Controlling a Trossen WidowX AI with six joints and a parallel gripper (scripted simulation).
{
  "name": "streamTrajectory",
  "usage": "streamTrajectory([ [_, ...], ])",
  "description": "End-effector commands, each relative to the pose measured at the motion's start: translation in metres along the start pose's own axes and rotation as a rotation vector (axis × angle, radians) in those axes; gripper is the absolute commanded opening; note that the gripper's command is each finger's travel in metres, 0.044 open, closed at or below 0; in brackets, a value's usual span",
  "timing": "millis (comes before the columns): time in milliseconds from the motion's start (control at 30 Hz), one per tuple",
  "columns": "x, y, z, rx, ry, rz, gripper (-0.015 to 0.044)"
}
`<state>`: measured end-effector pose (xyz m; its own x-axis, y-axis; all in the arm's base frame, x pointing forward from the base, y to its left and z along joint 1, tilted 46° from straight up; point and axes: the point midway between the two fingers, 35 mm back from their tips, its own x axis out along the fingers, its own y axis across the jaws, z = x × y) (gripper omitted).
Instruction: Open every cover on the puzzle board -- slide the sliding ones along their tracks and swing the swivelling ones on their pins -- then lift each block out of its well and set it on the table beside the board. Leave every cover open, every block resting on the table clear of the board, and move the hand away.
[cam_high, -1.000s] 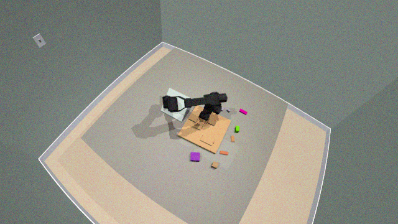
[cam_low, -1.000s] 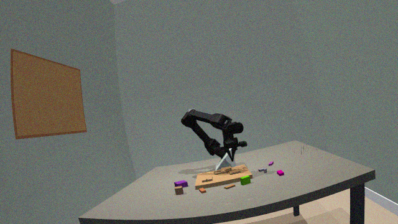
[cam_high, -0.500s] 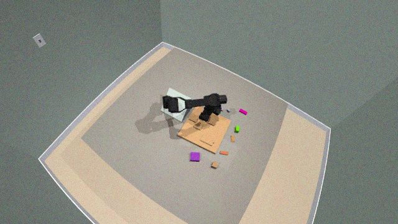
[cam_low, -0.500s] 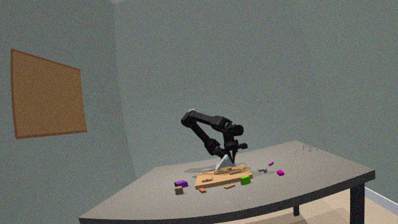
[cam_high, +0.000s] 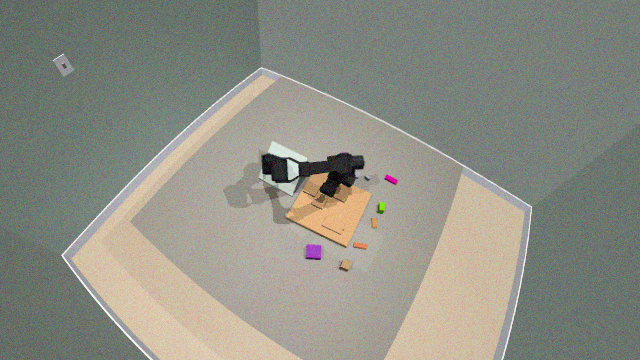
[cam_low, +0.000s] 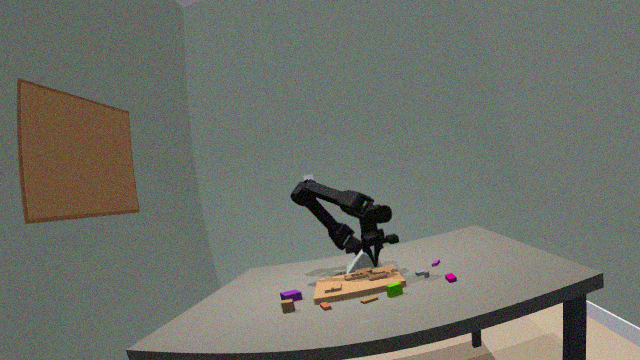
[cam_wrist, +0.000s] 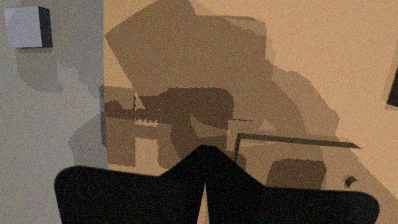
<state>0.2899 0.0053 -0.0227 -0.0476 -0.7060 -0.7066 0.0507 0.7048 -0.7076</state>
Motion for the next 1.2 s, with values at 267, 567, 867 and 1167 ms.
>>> streamTrajectory([
  [267, 0.014, -0.001, -0.001, -0.005, 0.004, -0.005, 0.0000],
  [567, 0.023, -0.002, -0.002, -0.004, 0.004, -0.006, 0.0000],
  [867, 0.031, -0.002, -0.003, -0.004, 0.004, -0.007, 0.0000],
  [1167, 0.030, -0.002, 0.005, -0.004, 0.004, -0.007, 0.0000],
])
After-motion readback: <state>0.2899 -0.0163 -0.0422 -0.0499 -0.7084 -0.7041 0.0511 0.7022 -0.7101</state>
